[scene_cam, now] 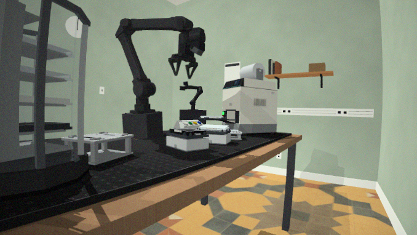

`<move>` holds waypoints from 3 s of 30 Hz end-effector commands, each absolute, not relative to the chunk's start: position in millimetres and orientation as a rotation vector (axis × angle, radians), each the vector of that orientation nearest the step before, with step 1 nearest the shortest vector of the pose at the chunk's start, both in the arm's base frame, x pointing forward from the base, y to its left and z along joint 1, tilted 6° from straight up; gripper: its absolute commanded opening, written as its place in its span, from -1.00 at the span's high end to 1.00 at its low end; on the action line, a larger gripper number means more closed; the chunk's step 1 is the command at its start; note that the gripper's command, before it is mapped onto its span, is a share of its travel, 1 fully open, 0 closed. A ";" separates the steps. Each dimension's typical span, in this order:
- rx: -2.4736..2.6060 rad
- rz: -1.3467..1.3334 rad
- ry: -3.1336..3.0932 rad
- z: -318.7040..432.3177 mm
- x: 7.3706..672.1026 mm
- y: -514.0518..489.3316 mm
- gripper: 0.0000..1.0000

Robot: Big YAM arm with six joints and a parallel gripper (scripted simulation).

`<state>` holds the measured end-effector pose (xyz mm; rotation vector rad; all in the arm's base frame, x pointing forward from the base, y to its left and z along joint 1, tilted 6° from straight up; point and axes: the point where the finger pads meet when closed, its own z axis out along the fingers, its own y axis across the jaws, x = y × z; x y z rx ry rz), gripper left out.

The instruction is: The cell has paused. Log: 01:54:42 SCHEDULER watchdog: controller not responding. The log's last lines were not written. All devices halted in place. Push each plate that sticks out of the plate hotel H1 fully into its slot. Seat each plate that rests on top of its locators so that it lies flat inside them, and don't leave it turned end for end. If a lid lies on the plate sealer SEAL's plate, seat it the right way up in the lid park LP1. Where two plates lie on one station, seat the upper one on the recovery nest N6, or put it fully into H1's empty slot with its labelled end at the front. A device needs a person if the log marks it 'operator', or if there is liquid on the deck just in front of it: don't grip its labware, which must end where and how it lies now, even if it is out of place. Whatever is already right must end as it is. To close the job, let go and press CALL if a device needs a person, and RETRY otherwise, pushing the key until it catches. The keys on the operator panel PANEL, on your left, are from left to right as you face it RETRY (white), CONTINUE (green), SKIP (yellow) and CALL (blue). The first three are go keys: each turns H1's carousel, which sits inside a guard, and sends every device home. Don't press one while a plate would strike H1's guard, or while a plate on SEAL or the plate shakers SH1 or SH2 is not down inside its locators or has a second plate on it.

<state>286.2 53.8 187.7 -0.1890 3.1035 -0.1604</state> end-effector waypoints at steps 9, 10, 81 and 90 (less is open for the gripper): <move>0.211 -0.123 3.020 215.6 324.0 35.1 -1.00; 0.261 -0.122 3.015 216.0 325.8 32.0 -1.00; 0.849 -0.127 2.899 235.0 409.7 -143.2 -1.00; 1.130 -0.114 2.801 237.0 407.3 -166.9 -1.00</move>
